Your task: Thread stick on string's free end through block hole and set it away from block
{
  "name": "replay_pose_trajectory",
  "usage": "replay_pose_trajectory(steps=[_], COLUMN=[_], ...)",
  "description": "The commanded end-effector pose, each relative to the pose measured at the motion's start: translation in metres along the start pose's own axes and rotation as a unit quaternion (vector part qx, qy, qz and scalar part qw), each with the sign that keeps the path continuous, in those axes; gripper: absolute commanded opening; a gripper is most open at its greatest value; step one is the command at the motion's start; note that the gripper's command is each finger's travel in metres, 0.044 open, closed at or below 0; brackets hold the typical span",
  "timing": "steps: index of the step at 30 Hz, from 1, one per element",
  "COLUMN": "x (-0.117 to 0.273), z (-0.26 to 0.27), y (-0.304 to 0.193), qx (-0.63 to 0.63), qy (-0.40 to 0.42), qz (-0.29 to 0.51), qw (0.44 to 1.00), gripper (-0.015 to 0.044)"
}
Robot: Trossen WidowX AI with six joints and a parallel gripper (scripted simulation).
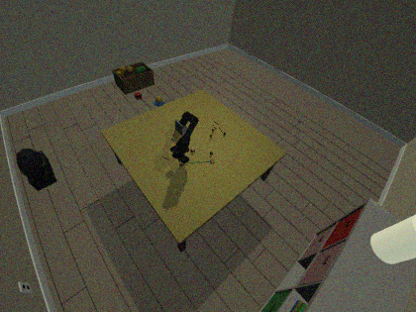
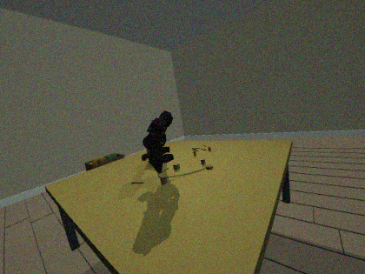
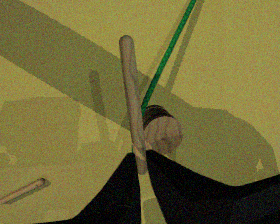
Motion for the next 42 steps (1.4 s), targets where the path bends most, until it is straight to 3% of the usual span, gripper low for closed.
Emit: replay_pose_trajectory(steps=[1, 42], x=[-0.001, -0.033], z=[0.003, 0.032], y=[0.001, 0.021], qx=[0.002, 0.002], qy=[0.0, 0.0], qz=[0.003, -0.001], qw=[1.0, 1.0], gripper=[0.0, 0.0])
Point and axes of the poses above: the point midway between the two fingers, 35 mm back from their tips, its own x axis back along the fingers, its own z axis across the jaws, y = z × x, the point moved 7 cm from there along x, back along the fingers, and after that the axes turned 7 degrees about x, right-handed, at the moved point
